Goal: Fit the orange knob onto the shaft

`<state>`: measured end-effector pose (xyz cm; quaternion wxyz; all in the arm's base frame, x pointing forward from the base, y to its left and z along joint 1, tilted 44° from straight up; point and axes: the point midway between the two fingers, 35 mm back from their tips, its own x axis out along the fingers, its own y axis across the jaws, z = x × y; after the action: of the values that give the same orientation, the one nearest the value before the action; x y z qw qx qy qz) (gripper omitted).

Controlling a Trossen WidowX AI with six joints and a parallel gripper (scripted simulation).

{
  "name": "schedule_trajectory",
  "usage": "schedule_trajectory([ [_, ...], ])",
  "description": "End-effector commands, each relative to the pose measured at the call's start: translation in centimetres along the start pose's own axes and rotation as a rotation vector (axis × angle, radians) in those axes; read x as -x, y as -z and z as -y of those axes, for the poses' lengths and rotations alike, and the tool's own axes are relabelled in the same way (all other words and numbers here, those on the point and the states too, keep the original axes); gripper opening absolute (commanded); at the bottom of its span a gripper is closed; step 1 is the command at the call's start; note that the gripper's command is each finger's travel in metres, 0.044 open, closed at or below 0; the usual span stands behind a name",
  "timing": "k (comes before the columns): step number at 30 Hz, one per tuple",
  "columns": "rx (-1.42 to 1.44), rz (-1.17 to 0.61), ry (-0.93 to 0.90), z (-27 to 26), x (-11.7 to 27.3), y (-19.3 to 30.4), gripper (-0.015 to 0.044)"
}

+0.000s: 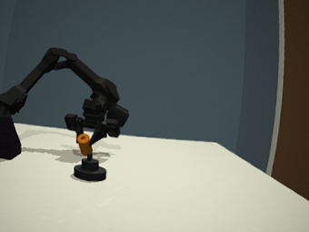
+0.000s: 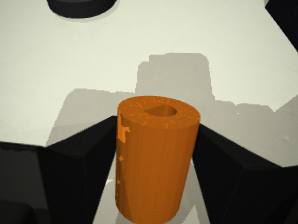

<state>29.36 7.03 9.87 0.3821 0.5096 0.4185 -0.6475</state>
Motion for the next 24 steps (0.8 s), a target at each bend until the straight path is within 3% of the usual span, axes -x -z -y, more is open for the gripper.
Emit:
schedule_trajectory([
  [1, -0.003, 0.067, -0.001, -0.1, 0.2, 0.3, 0.0179],
  [11, -0.001, 0.231, 0.002, -0.1, 1.0, 1.1, 0.0179],
  [24, 0.001, 0.227, -0.014, 0.0, 1.6, 1.5, 0.0179],
])
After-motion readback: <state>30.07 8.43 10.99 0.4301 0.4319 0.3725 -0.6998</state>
